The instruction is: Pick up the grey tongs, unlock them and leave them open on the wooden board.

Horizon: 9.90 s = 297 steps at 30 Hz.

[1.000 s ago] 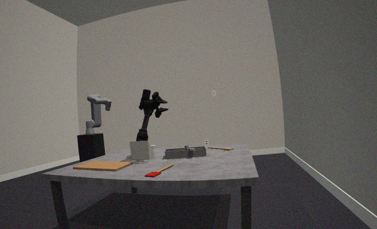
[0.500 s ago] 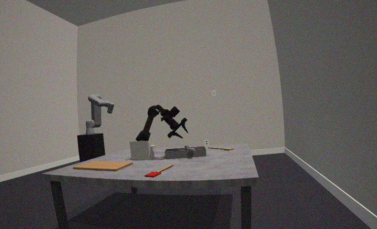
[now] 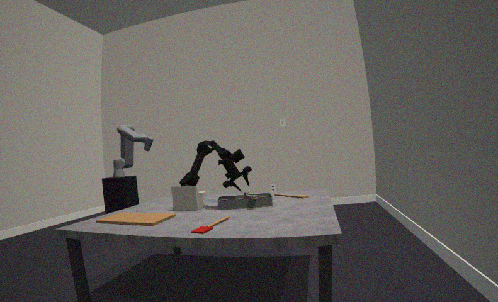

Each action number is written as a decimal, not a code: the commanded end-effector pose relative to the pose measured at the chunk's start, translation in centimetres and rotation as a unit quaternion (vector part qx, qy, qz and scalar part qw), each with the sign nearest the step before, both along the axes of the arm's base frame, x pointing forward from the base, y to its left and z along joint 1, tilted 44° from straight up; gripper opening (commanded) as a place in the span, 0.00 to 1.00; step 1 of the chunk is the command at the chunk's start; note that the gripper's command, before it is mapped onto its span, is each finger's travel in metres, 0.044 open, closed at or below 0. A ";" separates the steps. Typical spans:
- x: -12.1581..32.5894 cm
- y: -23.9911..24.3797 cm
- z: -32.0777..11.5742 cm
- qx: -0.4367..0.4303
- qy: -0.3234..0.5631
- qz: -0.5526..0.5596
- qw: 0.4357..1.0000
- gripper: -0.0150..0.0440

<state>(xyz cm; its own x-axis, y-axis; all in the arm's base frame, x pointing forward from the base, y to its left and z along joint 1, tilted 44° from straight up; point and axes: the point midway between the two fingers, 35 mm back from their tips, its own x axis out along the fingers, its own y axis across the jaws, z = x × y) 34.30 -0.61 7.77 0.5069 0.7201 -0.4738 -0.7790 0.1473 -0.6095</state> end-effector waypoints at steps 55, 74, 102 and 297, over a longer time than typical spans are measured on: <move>4.0 5.5 -3.5 -0.001 -0.002 0.003 1.000 0.47; 4.2 4.0 -2.2 -0.004 -0.001 0.003 1.000 0.00; 4.1 0.1 1.4 -0.029 0.038 0.025 0.999 0.00; -15.7 -32.0 -20.3 0.202 0.050 -0.345 -0.915 0.00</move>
